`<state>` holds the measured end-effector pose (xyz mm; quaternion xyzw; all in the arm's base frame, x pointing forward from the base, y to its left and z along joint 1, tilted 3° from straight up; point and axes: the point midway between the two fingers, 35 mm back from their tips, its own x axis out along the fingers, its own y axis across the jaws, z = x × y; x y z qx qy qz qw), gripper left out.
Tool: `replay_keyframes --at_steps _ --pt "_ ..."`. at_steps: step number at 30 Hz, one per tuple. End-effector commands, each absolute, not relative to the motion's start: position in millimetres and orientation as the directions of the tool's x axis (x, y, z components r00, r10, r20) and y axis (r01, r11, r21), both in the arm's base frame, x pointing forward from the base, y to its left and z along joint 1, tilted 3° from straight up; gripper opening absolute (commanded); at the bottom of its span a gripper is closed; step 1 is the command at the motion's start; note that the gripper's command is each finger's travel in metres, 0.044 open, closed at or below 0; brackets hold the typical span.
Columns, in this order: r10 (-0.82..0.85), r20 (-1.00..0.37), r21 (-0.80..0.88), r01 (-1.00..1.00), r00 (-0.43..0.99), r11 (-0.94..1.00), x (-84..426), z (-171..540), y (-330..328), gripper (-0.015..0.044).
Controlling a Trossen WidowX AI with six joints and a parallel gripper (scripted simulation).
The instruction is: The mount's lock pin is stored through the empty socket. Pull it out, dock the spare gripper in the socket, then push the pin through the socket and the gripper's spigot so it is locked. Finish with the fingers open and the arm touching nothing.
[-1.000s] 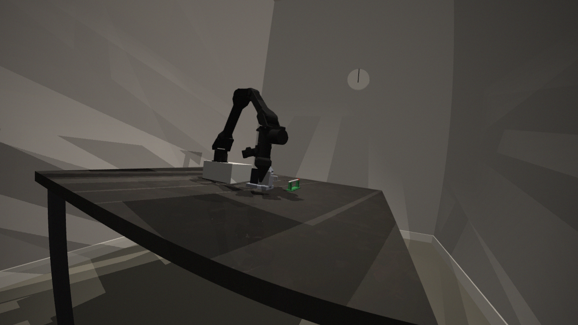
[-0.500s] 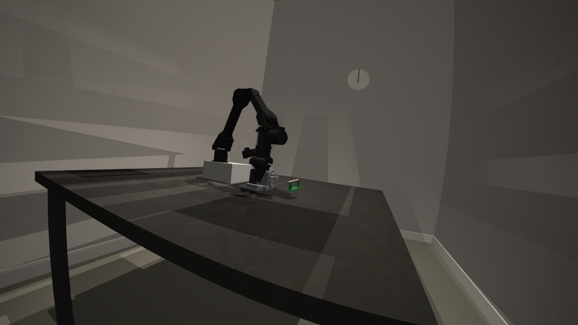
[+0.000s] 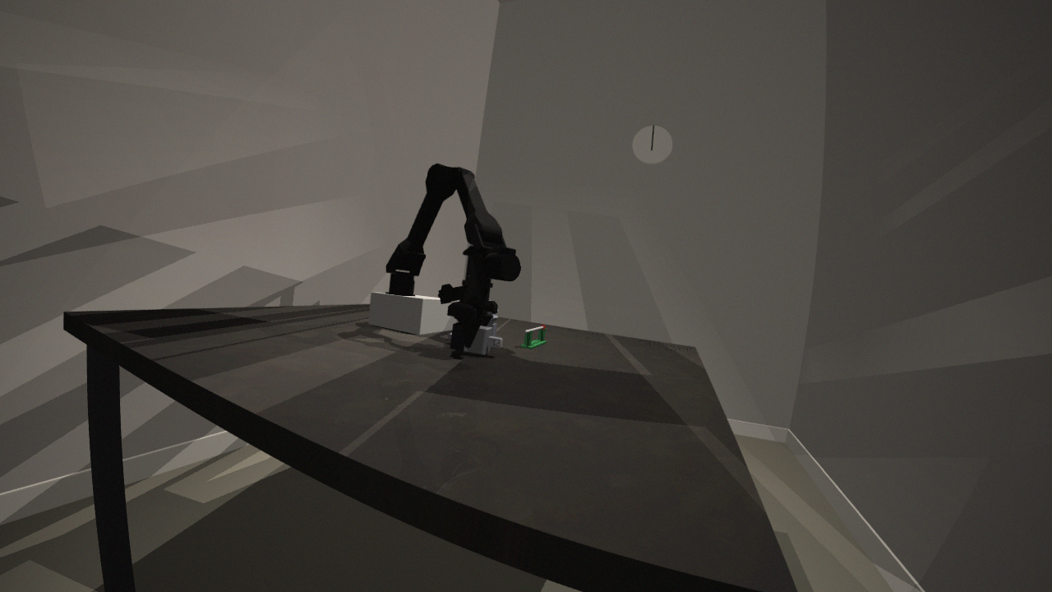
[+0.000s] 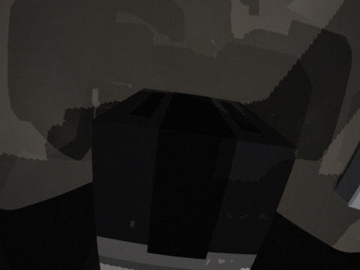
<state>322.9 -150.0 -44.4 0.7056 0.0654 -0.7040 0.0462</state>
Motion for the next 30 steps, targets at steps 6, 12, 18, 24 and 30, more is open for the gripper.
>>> replay_keyframes --at_steps 6,12,18,24,30 --pt "0.027 -1.0 -0.026 0.157 0.002 -0.987 324 -47 -150 0.0105" --pt "0.027 -1.0 -0.026 0.157 0.002 -0.987 324 -47 -150 0.0263" --pt "0.027 -1.0 -0.026 0.157 0.002 -0.987 324 -47 -150 0.042" --pt "0.027 -1.0 -0.026 0.157 0.001 -0.987 323 -38 -150 0.044" --pt "0.035 -0.999 -0.037 0.156 -0.015 -0.987 320 -25 -149 0.044"
